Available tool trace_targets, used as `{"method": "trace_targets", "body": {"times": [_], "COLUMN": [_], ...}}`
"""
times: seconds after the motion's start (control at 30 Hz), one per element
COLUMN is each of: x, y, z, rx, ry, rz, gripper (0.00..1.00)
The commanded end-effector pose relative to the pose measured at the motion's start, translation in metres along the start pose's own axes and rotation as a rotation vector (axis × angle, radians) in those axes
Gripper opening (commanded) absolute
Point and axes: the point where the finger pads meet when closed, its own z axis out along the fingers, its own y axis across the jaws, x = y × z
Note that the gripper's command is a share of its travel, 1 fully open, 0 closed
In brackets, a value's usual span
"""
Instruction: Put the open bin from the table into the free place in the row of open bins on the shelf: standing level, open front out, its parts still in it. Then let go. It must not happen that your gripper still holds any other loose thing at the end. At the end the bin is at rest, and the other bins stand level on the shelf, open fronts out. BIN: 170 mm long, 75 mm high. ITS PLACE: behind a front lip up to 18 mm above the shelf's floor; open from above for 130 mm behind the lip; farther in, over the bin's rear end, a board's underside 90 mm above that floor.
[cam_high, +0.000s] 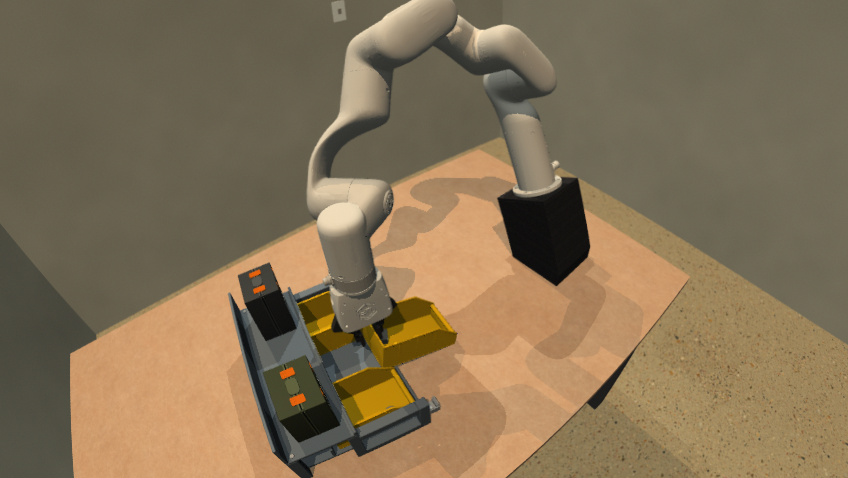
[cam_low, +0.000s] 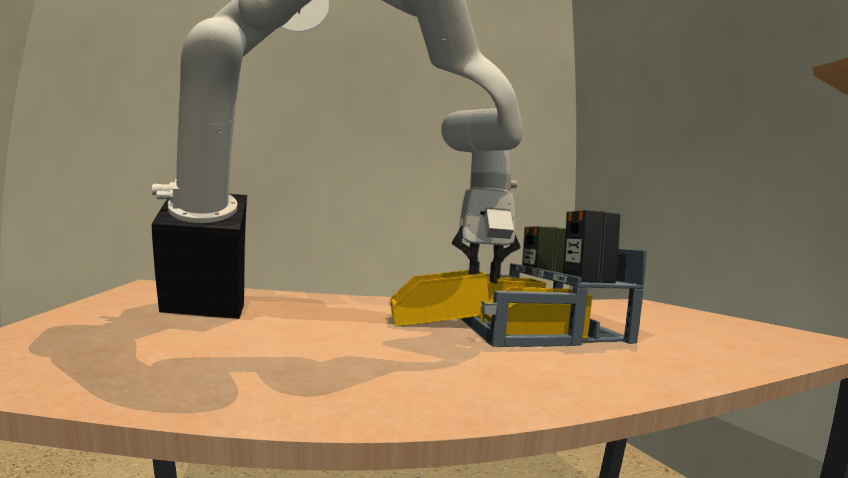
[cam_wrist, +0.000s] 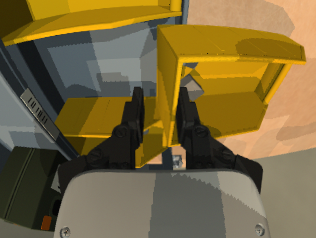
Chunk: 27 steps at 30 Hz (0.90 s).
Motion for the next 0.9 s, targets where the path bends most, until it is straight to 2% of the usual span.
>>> {"method": "trace_targets", "body": {"times": [0.0, 0.03, 0.2, 0.6, 0.77, 0.87], "x": [0.000, 0.000, 0.000, 0.000, 0.000, 0.000], "y": [-0.002, -0.002, -0.002, -0.002, -0.002, -0.002], "z": [-0.002, -0.002, -0.032, -0.032, -0.076, -0.076], "rx": [0.004, 0.004, 0.004, 0.004, 0.004, 0.004], "ry": [-0.001, -0.001, -0.001, -0.001, -0.002, -0.002], "rz": [0.001, 0.001, 0.001, 0.001, 0.001, 0.001], "gripper": [0.33, 0.33, 0.33, 0.33, 0.33, 0.33]}}
